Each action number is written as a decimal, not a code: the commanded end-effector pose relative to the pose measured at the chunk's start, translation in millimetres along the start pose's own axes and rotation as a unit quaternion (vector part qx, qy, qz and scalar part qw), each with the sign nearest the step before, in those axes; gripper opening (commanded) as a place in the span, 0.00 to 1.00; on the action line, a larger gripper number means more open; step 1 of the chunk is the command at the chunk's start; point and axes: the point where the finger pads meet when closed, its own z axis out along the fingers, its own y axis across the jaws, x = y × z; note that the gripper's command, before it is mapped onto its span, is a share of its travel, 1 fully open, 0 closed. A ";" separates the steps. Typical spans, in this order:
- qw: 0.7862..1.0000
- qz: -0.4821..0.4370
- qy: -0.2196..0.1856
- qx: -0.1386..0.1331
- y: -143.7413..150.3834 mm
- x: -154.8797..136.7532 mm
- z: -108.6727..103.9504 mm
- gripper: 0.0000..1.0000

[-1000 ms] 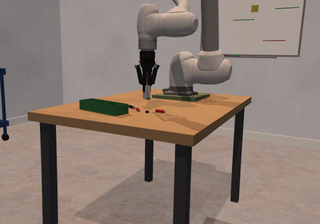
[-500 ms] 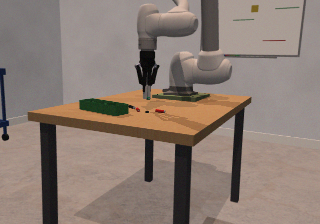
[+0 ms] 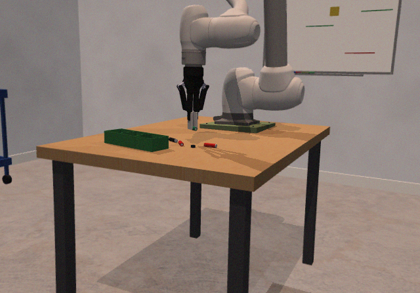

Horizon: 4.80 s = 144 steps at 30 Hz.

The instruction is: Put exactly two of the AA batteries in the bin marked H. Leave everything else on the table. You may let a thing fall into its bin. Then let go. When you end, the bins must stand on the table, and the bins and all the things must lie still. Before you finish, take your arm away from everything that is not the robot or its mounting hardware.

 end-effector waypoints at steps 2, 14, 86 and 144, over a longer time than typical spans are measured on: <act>1.000 -0.001 0.002 0.000 0.2 1.1 -2.3 0.05; 1.000 -0.001 0.002 0.000 0.2 1.1 -2.3 0.05; 1.000 -0.001 0.002 0.000 10.0 -6.5 -10.7 0.05; 0.982 -0.189 0.002 0.000 229.0 -147.9 -10.2 0.05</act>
